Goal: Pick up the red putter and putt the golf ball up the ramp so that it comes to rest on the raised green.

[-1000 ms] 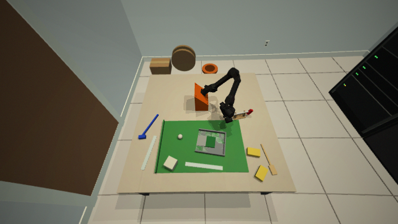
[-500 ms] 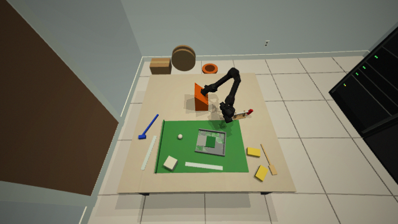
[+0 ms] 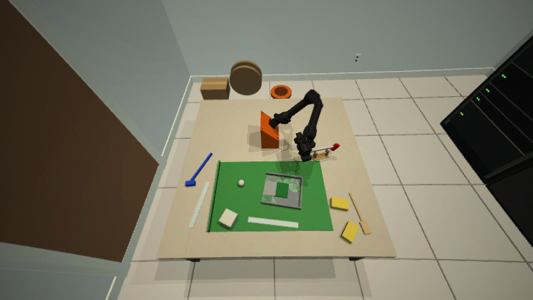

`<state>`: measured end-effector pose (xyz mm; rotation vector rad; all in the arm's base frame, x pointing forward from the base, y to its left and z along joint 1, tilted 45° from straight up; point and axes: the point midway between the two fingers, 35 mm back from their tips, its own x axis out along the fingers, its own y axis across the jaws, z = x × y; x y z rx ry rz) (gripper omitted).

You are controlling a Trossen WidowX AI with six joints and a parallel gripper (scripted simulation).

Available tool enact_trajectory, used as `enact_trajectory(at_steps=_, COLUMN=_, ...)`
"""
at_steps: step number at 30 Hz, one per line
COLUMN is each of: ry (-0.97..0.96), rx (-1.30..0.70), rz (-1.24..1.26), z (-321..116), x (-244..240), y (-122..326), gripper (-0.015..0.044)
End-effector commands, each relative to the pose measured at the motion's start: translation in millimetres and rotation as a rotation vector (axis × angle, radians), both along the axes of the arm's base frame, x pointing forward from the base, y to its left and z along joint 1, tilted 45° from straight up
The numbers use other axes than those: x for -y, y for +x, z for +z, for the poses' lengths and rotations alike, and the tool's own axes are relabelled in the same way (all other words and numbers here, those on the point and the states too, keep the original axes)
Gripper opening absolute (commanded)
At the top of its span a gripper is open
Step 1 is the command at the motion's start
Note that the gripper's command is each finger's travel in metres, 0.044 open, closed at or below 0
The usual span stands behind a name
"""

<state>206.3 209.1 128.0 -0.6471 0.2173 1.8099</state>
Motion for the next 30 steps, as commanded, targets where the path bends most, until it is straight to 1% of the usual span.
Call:
enact_trajectory(at_steps=1, ry=0.018, rx=0.014, rz=0.000, z=19.7, x=13.5, y=1.9, gripper=0.0000)
enact_trajectory(at_steps=7, ry=0.028, rx=0.011, rz=-0.002, z=40.8, x=31.0, y=0.7, gripper=0.0000)
enact_trajectory(at_steps=12, ry=0.029, rx=0.011, rz=-0.002, z=43.3, x=32.9, y=0.4, gripper=0.0000)
enact_trajectory(at_steps=14, ry=0.006, rx=-0.011, rz=-0.017, z=33.5, x=32.3, y=4.6, gripper=0.0000)
enact_trajectory(at_steps=18, ry=-0.044, rx=-0.078, rz=-0.099, z=20.7, x=46.0, y=24.4, gripper=0.0000)
enact_trajectory(at_steps=22, ry=-0.092, rx=-0.151, rz=-0.185, z=6.6, x=62.4, y=43.4, gripper=0.0000)
enact_trajectory(at_steps=30, ry=-0.182, rx=-0.299, rz=-0.354, z=-23.9, x=101.8, y=67.4, gripper=0.0000)
